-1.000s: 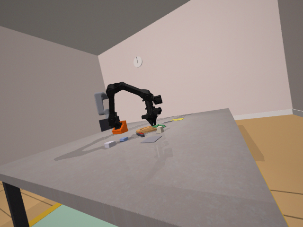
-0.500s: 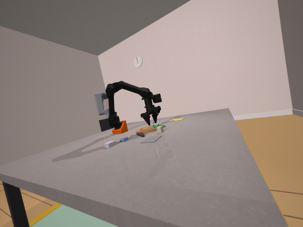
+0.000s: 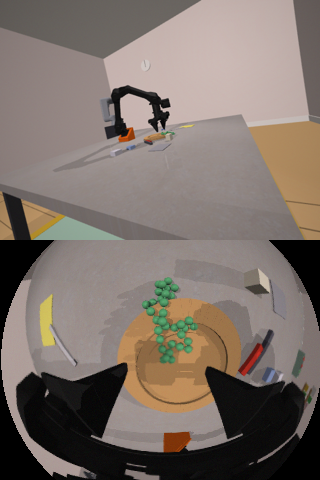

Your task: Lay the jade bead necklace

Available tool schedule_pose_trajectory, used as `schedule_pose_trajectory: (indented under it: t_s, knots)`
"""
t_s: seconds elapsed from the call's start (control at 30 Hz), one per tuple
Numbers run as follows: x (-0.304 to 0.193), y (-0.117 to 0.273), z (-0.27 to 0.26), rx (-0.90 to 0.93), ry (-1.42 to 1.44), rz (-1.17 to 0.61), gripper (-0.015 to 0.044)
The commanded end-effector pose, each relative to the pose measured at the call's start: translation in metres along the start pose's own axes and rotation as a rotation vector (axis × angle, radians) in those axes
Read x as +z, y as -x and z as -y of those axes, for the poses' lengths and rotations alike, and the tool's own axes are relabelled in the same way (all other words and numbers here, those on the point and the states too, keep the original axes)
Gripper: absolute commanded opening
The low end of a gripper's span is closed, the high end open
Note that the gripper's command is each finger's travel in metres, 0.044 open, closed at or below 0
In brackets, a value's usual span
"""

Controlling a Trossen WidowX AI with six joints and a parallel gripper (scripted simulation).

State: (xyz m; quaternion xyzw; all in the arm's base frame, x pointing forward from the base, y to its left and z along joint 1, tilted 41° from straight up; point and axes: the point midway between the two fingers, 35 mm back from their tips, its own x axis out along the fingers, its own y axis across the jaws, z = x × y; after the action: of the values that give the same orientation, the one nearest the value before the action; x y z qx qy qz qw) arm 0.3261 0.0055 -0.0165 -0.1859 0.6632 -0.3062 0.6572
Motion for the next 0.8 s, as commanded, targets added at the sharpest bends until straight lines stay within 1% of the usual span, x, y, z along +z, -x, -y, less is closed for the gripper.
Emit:
schedule_pose_trajectory:
  t_s: [0.0, 0.07, 0.1, 0.4, 0.47, 0.5, 0.77]
  knots:
    - [0.001, 0.001, -0.001, 0.005, -0.006, 0.002, 0.0440]
    - [0.004, 0.002, -0.002, 0.005, 0.057, 0.002, 0.0387]
    - [0.009, 0.004, -0.003, 0.005, 0.137, 0.002, 0.0361]
    - [0.052, 0.015, -0.018, 0.004, 1.014, 0.007, 0.0125]
    - [0.058, 0.016, -0.020, 0.003, 1.142, 0.008, 0.0120]
    - [0.059, 0.016, -0.020, 0.003, 1.158, 0.008, 0.0120]
    - [0.059, 0.016, -0.020, 0.003, 1.158, 0.008, 0.0120]
